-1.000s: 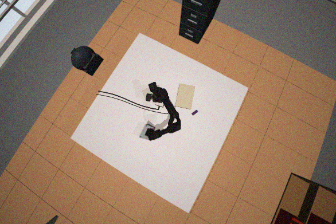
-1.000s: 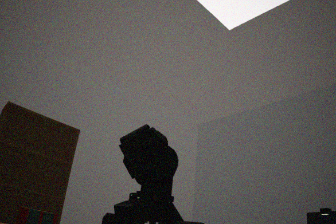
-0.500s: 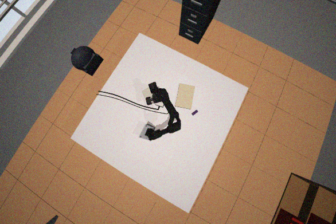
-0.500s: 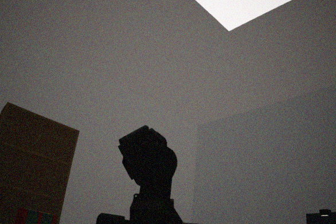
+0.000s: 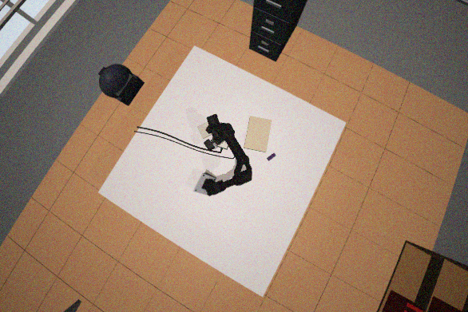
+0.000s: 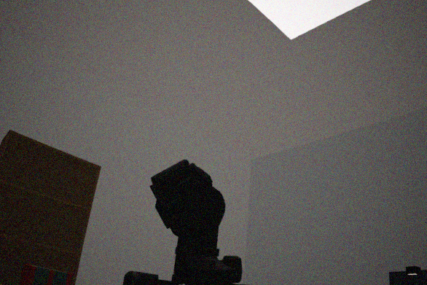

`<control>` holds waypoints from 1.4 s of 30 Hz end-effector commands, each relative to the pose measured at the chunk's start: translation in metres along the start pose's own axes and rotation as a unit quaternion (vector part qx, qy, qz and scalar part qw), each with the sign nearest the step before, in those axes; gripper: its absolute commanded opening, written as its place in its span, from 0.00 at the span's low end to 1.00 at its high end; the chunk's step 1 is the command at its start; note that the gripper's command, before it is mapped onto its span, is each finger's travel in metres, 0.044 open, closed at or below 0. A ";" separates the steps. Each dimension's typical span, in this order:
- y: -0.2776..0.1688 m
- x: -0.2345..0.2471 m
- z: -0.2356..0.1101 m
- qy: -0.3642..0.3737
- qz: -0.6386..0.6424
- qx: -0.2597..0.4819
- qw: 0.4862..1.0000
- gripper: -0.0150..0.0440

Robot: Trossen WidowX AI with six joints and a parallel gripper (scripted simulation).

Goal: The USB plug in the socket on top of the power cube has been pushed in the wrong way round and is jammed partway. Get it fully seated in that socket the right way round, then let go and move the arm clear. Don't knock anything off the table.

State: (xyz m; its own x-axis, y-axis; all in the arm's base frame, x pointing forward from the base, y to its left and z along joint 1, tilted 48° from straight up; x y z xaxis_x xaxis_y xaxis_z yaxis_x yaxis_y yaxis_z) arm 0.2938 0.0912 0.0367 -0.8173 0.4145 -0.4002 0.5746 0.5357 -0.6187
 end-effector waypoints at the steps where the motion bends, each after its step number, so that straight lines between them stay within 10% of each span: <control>1: 0.000 0.000 0.000 0.000 -0.053 -0.001 0.999 0.25; 42: 0.000 0.000 0.001 0.000 -0.324 -0.002 0.946 0.25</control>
State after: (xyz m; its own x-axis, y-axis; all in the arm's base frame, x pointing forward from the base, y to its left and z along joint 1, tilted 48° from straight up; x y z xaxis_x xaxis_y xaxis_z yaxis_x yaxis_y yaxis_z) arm 0.2941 0.0909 0.0364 -0.9979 -0.0027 0.0640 -0.0489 0.6782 -0.7332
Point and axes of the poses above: the point midway between the two fingers, 35 mm back from their tips, its own z axis out along the fingers, its own x axis across the jaws, y = z × x, the point moved 3 cm from there along -z, back along the fingers, and after that the axes turned 5 degrees about z, right-handed, at the moved point
